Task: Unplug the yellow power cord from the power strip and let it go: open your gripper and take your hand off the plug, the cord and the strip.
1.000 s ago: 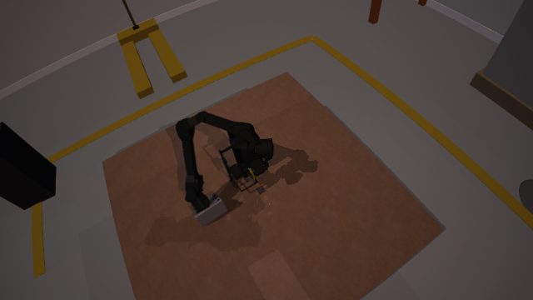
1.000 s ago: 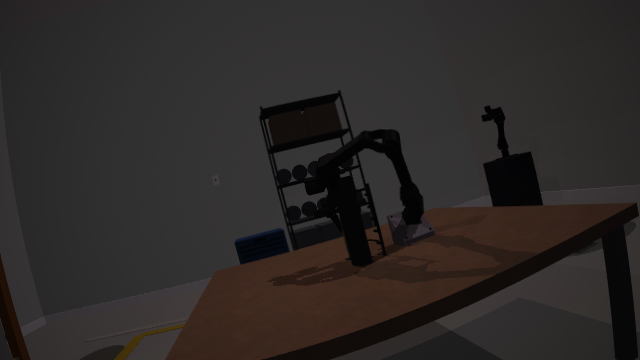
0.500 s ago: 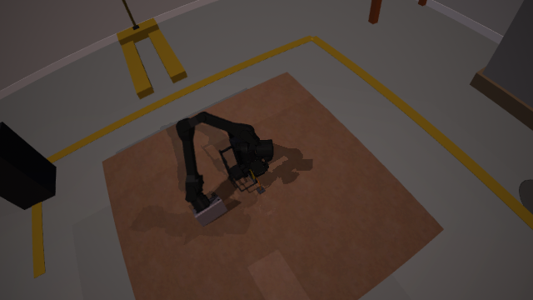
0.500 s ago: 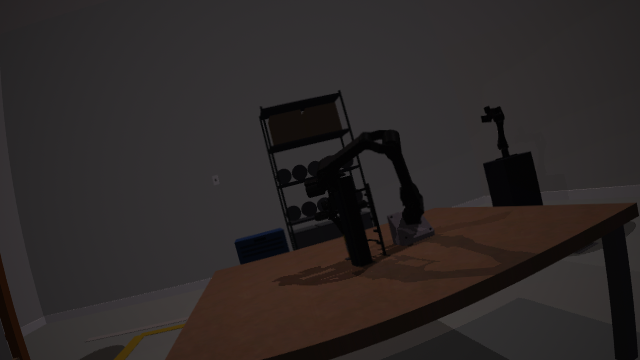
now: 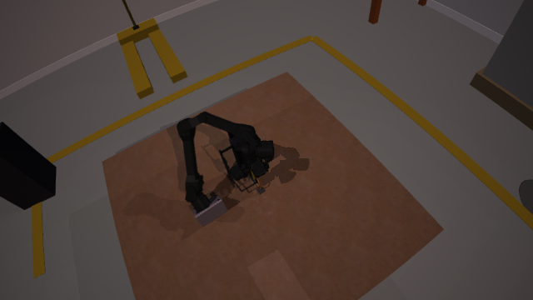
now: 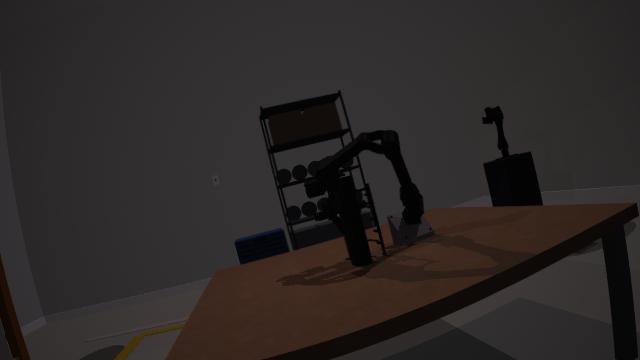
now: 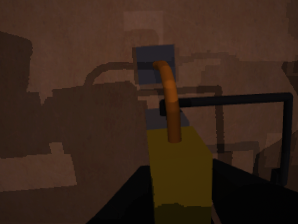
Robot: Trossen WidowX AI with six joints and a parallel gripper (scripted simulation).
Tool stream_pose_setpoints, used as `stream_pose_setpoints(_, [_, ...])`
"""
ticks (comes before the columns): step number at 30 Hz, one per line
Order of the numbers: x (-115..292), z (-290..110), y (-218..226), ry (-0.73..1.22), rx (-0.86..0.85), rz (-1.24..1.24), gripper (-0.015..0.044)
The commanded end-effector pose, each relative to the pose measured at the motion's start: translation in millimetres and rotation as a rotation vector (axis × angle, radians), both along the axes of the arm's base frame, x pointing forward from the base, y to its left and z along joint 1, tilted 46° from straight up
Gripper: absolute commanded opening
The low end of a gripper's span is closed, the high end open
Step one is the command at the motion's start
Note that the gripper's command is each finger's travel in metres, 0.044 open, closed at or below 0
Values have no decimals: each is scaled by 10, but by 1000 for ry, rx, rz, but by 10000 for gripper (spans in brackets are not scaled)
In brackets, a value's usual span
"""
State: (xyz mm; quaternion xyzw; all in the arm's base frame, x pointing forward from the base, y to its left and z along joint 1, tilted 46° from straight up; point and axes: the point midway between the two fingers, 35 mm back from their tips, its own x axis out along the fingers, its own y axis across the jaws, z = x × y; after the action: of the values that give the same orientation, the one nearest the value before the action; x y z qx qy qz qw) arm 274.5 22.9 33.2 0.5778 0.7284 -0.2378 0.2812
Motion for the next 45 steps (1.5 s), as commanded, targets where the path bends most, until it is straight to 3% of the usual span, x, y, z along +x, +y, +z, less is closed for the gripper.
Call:
stream_pose_setpoints(1, [36, -85, -106, -9, -19, -1, 0])
stream_pose_setpoints(32, [88, -398, -502, -8, -21, -5, 0])
stream_pose_setpoints(45, [66, -366, -397, -7, -18, -6, 341])
